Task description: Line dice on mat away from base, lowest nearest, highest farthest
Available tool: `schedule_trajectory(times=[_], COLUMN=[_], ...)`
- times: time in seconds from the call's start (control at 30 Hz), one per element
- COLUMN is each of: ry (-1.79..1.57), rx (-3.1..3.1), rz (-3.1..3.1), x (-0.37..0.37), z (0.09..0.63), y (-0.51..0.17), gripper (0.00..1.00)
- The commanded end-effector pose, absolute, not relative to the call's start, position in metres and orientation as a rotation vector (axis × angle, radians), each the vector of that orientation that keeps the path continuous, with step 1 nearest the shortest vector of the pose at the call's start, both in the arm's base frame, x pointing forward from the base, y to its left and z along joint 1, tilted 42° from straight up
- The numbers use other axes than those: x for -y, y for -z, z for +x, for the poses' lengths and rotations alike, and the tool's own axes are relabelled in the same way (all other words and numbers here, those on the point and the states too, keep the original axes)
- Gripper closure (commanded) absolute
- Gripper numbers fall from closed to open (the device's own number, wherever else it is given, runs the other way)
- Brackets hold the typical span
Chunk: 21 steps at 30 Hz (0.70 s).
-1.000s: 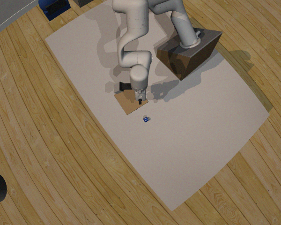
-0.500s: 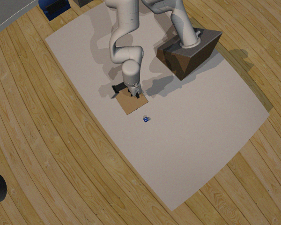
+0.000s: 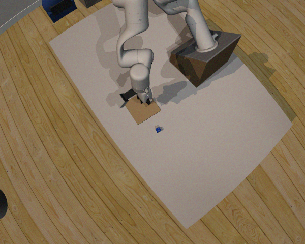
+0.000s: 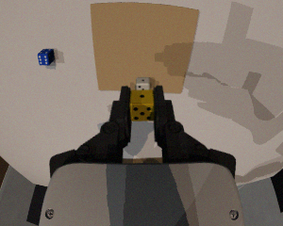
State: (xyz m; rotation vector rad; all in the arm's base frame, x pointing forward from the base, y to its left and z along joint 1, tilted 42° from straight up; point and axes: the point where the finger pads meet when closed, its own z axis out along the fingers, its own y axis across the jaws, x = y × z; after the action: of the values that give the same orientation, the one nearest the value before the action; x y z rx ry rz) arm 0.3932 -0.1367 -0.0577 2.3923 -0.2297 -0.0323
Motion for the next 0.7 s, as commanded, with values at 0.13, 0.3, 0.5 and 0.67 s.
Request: schedule_trajectory(times=[0.13,0.3,0.5,0.67], ry=[0.031,0.031,0.031,0.031], rx=[0.228,0.227,0.227,0.227], rz=[2.395,2.395,2.395,2.395], x=[0.138,0.147,0.158,0.175], z=[0.394,0.393,0.392,0.390], y=[0.060,0.070,0.083,0.101], gripper=[0.85,0.85,0.85,0.85])
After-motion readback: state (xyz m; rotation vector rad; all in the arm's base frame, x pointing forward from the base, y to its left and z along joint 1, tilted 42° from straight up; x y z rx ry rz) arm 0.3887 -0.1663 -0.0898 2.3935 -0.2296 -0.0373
